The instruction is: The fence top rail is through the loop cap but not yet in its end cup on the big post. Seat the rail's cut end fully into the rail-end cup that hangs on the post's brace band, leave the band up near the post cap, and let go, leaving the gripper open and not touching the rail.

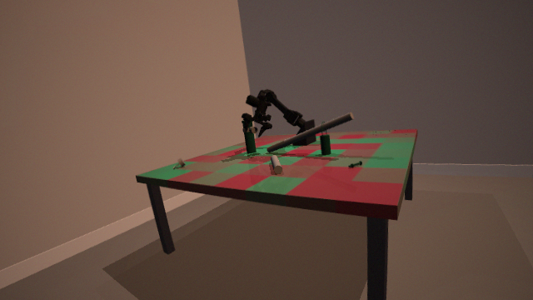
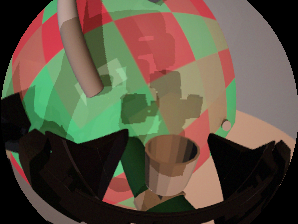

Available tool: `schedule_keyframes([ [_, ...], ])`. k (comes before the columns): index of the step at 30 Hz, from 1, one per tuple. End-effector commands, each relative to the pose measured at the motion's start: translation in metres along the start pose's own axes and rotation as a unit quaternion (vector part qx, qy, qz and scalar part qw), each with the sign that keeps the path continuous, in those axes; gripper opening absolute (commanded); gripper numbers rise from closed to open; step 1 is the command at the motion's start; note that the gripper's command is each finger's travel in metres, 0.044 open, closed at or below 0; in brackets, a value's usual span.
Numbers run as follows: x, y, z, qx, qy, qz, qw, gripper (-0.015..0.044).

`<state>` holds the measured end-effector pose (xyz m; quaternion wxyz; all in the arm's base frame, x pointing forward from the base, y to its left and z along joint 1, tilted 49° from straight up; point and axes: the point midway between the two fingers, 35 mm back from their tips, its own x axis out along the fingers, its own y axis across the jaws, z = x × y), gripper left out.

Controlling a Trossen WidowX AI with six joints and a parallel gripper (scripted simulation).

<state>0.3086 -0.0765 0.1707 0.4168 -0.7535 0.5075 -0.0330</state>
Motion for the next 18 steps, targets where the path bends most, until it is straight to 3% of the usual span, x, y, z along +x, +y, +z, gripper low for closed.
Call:
schedule_keyframes([
  [1, 0.0028, 0.0002, -0.0005, -0.001, -0.001, -0.001, 1.000, 0.0361],
  [11, 0.0028, 0.0002, -0.0005, -0.001, -0.001, -0.001, 1.000, 0.0099],
  [13, 0.0028, 0.0002, -0.0005, -0.001, -0.001, -0.001, 1.000, 0.0085],
  [16, 0.0019, 0.0018, -0.0006, -0.010, -0.006, -0.001, 1.000, 0.0007],
  [18, 0.0008, 0.0039, -0.0006, -0.021, -0.012, -0.001, 1.000, 0.0000],
])
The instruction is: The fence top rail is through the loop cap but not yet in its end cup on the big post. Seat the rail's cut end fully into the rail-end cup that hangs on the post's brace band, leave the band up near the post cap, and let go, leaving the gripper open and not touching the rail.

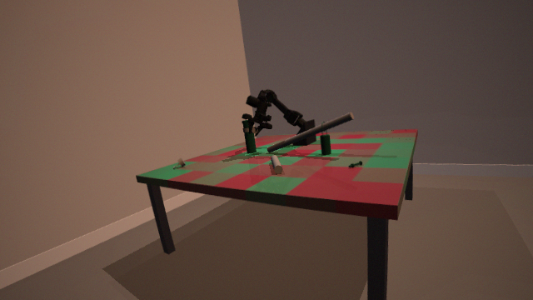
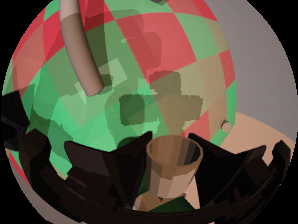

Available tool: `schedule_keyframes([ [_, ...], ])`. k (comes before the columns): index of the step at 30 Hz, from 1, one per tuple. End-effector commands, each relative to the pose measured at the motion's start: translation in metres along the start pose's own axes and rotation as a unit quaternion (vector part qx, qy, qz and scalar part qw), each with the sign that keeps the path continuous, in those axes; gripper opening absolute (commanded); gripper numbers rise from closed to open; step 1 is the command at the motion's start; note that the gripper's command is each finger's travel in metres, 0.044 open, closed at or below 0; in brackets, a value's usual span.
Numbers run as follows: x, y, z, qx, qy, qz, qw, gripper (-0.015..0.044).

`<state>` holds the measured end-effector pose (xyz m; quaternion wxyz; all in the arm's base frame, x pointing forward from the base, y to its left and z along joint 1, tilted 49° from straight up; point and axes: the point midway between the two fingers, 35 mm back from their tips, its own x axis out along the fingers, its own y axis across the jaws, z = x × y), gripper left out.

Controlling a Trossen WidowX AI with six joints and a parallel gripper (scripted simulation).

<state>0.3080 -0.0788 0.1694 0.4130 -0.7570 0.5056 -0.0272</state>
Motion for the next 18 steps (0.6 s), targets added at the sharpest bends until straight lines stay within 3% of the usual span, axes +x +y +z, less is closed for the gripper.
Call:
schedule_keyframes([
  [1, -0.002, 0.003, 0.000, -0.019, -0.012, 0.000, 1.000, 0.0000],
  [18, -0.008, 0.014, -0.001, -0.080, -0.047, 0.000, 0.996, 0.0000],
])
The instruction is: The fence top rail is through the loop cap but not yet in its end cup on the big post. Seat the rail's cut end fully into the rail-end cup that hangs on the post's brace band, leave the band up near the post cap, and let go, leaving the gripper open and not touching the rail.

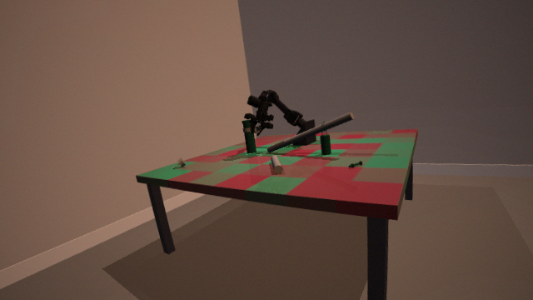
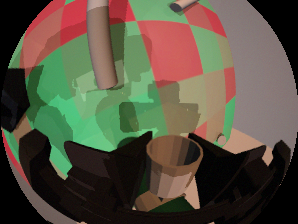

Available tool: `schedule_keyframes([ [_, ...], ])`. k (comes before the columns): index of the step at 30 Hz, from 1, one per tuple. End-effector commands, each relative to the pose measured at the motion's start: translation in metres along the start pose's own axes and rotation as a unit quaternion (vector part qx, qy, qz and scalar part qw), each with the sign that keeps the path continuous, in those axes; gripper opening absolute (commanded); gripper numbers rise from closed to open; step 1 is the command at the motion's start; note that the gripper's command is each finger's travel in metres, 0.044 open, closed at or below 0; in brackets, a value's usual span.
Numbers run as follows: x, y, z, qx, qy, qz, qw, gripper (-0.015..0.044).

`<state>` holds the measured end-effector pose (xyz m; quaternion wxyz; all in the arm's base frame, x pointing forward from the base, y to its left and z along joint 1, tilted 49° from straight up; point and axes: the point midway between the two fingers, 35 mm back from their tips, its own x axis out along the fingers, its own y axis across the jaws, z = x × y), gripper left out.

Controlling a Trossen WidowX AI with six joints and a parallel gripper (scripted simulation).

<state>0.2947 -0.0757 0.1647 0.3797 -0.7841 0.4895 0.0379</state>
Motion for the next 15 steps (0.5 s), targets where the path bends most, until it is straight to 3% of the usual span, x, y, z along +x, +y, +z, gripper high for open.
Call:
schedule_keyframes([
  [1, -0.0014, 0.0024, 0.0002, -0.015, -0.009, 0.000, 1.000, 0.0000],
  [15, -0.0071, 0.0122, -0.0009, -0.069, -0.040, 0.000, 0.997, 0.0000],
])
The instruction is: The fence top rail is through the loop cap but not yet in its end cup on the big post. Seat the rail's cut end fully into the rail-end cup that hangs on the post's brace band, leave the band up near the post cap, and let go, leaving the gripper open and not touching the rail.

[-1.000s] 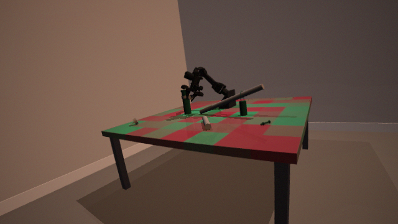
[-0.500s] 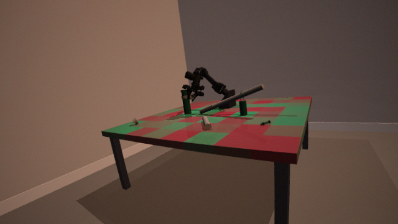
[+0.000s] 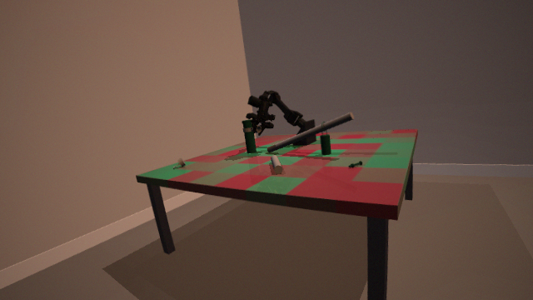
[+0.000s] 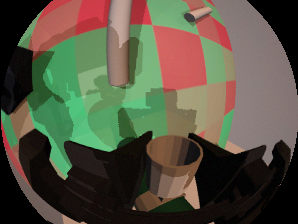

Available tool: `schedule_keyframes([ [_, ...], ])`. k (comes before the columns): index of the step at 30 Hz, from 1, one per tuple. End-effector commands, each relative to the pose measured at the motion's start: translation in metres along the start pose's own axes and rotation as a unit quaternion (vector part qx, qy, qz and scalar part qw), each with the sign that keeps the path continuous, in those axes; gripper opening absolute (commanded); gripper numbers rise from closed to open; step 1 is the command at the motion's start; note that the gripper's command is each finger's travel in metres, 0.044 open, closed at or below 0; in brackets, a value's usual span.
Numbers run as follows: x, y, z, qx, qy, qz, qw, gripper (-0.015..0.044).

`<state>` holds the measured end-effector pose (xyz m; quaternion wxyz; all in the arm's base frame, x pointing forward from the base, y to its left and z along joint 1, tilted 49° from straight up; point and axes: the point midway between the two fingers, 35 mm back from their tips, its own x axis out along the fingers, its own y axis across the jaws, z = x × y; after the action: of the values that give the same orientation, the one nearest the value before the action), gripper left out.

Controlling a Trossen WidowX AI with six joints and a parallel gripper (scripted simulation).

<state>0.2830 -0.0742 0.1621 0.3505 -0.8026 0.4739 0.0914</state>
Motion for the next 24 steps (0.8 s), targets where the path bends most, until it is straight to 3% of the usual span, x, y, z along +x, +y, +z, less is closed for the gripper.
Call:
schedule_keyframes([
  [1, -0.0016, 0.0028, 0.0002, -0.017, -0.010, 0.000, 1.000, 0.0000],
  [24, -0.0052, 0.0090, -0.0003, -0.051, -0.029, 0.000, 0.998, 0.0000],
])
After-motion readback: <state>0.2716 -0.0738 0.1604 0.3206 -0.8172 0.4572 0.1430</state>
